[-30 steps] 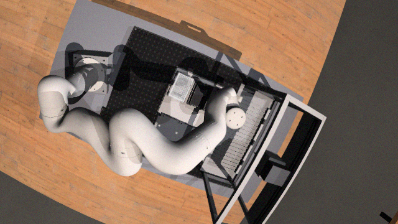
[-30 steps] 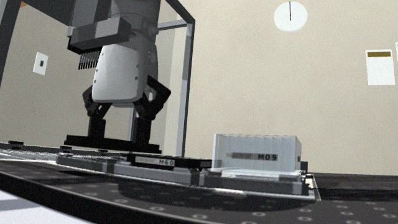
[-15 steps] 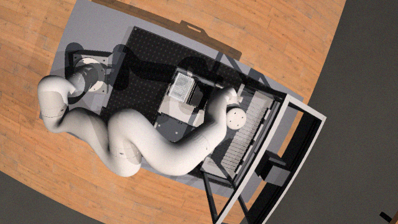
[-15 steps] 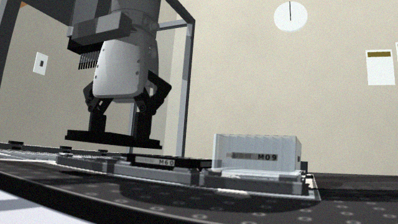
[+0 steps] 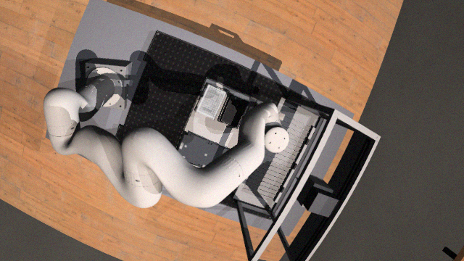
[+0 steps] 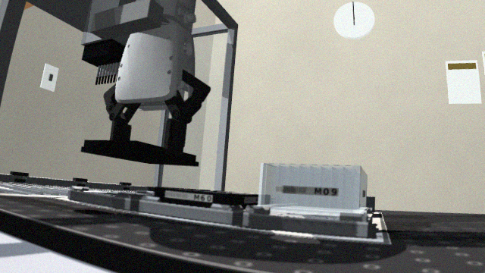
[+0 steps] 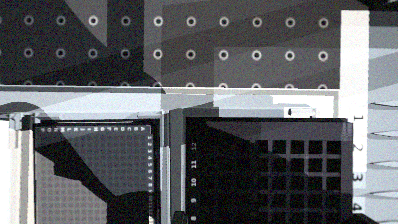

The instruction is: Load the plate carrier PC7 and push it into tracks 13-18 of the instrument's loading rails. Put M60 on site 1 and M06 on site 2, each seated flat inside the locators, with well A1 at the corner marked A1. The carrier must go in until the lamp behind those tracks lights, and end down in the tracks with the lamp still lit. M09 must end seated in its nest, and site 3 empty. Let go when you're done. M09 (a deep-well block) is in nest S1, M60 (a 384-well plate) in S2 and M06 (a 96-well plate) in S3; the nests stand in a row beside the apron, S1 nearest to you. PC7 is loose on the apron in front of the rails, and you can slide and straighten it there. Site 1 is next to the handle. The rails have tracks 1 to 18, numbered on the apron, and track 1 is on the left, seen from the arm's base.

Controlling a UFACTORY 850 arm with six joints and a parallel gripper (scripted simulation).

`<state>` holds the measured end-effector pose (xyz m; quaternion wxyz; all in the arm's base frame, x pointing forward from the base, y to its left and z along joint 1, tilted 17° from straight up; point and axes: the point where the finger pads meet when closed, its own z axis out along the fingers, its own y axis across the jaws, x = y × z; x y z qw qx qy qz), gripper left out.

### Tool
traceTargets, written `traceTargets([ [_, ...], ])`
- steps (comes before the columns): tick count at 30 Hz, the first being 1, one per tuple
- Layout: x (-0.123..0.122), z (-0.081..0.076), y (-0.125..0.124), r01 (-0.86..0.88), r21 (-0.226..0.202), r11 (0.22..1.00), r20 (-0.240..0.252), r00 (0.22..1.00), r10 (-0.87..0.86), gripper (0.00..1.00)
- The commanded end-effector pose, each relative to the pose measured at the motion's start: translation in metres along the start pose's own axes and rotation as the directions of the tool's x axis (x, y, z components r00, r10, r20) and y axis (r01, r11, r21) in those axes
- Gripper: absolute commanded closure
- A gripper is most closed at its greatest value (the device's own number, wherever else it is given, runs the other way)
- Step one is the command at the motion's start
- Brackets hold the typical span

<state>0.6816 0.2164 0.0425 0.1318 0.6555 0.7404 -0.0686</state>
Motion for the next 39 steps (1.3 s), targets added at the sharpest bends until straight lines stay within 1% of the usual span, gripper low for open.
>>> traceTargets([
  [1,0.000,-0.009,0.001,-0.001,-0.003,1.000,-0.001,1.000,0.001,1.00],
  [6,0.000,-0.018,0.001,-0.001,-0.003,1.000,-0.001,1.000,0.001,1.00],
  [8,0.000,-0.018,0.001,-0.001,-0.003,1.000,-0.001,1.000,0.001,1.00],
  [23,0.000,-0.043,0.001,-0.001,-0.003,1.000,-0.001,1.000,0.001,1.00],
  [25,0.000,-0.043,0.001,-0.001,-0.003,1.000,-0.001,1.000,0.001,1.00],
  [39,0.000,-0.066,0.001,-0.001,-0.003,1.000,-0.001,1.000,0.001,1.00],
])
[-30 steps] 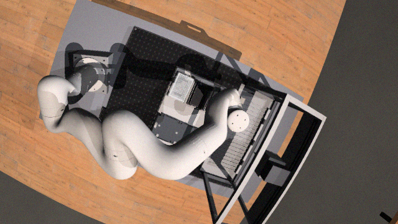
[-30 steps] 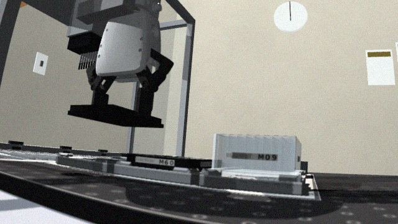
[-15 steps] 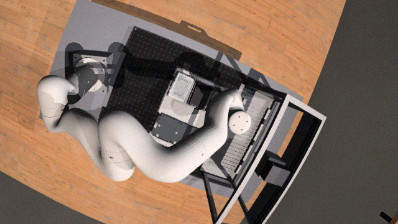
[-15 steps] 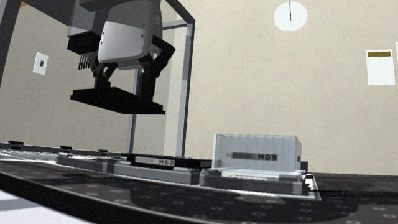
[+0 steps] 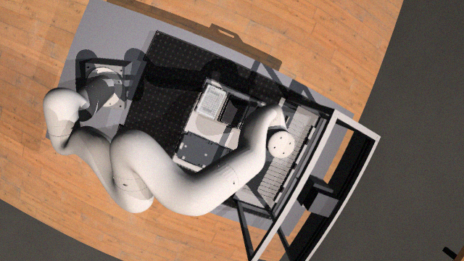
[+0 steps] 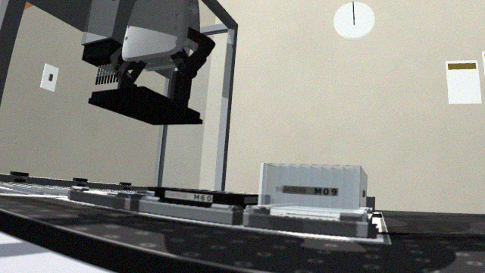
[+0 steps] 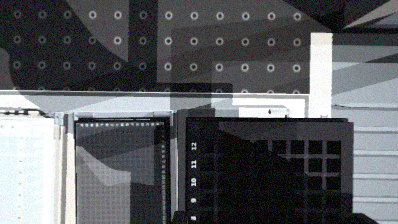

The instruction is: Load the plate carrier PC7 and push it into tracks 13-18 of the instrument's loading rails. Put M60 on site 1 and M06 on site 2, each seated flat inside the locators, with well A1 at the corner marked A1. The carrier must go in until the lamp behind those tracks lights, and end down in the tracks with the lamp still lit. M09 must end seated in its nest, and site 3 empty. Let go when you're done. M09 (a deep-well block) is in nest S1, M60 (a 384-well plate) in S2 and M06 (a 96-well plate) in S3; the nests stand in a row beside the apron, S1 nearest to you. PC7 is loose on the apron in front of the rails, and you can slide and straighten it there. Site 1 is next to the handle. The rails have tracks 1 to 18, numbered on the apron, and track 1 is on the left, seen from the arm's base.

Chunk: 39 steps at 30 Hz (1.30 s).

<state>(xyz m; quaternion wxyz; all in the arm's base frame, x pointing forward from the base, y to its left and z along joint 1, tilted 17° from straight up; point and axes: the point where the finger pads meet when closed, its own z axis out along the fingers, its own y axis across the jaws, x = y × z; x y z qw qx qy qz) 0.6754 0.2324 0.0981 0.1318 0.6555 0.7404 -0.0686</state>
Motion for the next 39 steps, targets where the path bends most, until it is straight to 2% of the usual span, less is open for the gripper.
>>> traceTargets([
  [1,0.000,-0.009,0.001,-0.001,-0.003,1.000,-0.001,1.000,0.001,1.00],
  [12,0.000,-0.011,0.001,-0.001,-0.003,1.000,-0.001,1.000,0.001,1.00],
  [18,-0.028,-0.010,-0.010,-0.017,-0.003,1.000,-0.001,1.000,0.017,1.00],
  [20,-0.028,-0.010,-0.010,-0.017,-0.003,1.000,-0.001,1.000,0.017,1.00],
  [35,-0.098,-0.010,-0.037,-0.017,-0.003,1.000,-0.001,1.000,0.017,1.00],
  [39,-0.107,-0.010,-0.041,-0.017,-0.003,1.000,-0.001,1.000,0.017,1.00],
])
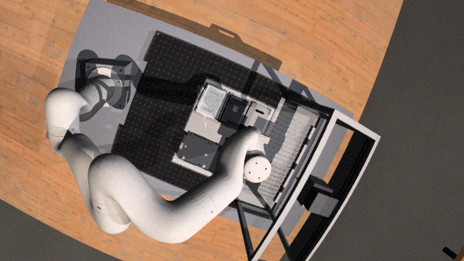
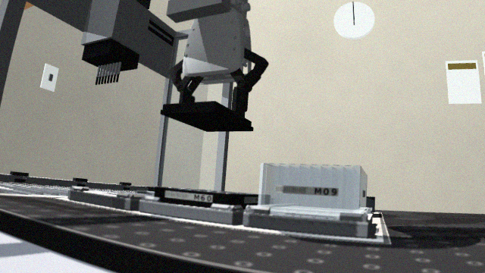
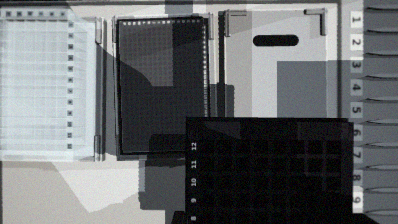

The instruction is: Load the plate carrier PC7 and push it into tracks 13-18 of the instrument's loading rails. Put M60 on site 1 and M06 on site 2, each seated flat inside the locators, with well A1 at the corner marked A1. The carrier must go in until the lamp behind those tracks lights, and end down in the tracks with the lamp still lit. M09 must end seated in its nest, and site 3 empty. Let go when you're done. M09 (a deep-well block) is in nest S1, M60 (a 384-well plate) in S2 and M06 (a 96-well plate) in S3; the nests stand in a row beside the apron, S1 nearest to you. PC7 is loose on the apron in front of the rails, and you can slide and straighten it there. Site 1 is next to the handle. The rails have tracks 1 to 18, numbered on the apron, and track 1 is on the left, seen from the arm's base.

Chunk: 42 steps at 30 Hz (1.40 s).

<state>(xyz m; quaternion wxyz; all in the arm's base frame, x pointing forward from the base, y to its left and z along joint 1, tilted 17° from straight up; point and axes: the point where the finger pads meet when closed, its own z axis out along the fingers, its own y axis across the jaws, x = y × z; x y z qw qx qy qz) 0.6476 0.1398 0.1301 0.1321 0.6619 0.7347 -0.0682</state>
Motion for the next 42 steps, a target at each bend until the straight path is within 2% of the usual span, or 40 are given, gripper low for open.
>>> traceTargets([
  [1,-0.017,-0.002,-0.005,0.000,-0.005,1.000,-0.001,1.000,0.000,1.00],
  [30,-0.144,-0.001,-0.053,0.000,-0.004,1.000,-0.001,1.000,0.000,1.00],
  [42,-0.145,-0.001,-0.054,0.000,-0.004,1.000,-0.001,1.000,0.000,1.00],
])
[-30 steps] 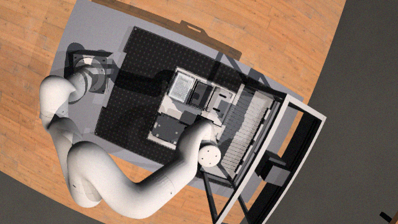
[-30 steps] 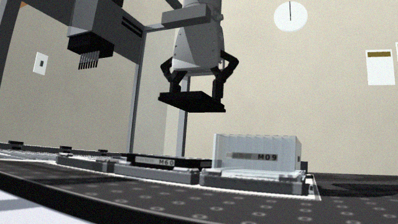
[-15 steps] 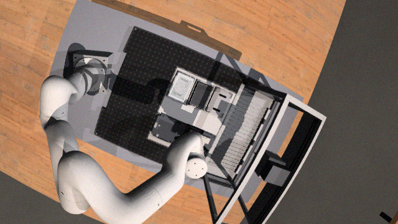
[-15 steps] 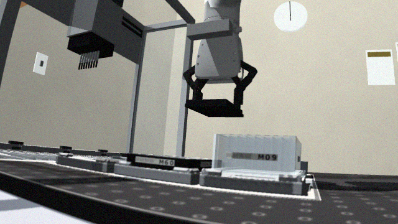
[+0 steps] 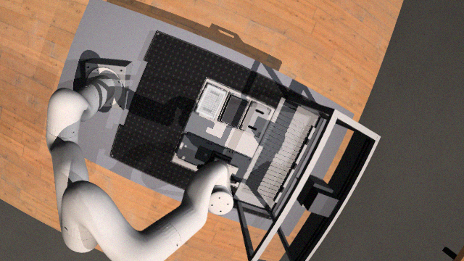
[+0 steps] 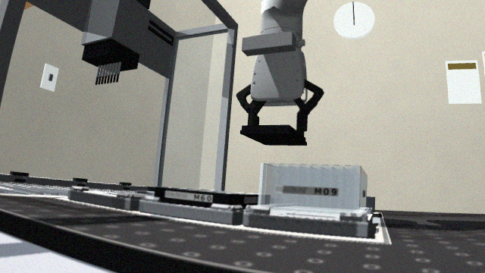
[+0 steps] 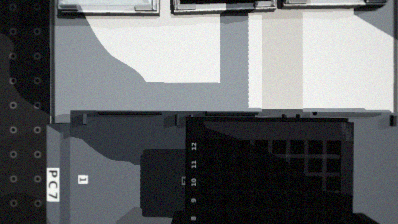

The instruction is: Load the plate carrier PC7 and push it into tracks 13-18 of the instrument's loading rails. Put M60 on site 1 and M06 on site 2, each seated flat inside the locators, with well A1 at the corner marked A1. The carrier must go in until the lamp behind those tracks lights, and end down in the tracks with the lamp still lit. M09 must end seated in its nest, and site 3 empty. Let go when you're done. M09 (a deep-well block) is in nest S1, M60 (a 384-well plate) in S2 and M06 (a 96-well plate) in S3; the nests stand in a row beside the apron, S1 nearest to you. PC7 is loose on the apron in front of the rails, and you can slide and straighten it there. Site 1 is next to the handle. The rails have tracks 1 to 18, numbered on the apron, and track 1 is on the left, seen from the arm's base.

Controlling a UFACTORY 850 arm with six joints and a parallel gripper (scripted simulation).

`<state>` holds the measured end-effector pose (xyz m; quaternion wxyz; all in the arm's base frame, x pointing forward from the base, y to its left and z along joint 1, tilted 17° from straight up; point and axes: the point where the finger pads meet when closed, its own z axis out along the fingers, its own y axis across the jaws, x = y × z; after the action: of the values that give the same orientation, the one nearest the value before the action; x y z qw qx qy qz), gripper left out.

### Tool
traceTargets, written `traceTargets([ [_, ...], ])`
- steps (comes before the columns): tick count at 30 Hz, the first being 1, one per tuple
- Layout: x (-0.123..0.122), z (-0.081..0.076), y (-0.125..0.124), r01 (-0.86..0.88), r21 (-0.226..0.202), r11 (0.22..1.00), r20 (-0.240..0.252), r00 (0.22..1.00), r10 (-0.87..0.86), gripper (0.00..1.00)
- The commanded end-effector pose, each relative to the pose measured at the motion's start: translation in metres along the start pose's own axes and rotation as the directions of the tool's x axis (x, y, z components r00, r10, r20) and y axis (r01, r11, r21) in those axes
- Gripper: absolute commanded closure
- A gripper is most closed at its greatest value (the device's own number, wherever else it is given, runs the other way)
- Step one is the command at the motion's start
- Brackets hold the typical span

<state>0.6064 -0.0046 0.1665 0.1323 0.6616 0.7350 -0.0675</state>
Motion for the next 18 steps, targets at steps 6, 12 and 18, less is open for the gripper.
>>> traceTargets([
  [6,-0.001,-0.001,0.001,-0.001,-0.003,1.000,0.000,1.000,0.001,1.00],
  [12,-0.001,-0.001,0.001,-0.001,-0.003,1.000,0.000,1.000,0.001,1.00],
  [18,-0.001,0.009,0.001,-0.001,-0.003,1.000,0.000,1.000,0.001,1.00],
])
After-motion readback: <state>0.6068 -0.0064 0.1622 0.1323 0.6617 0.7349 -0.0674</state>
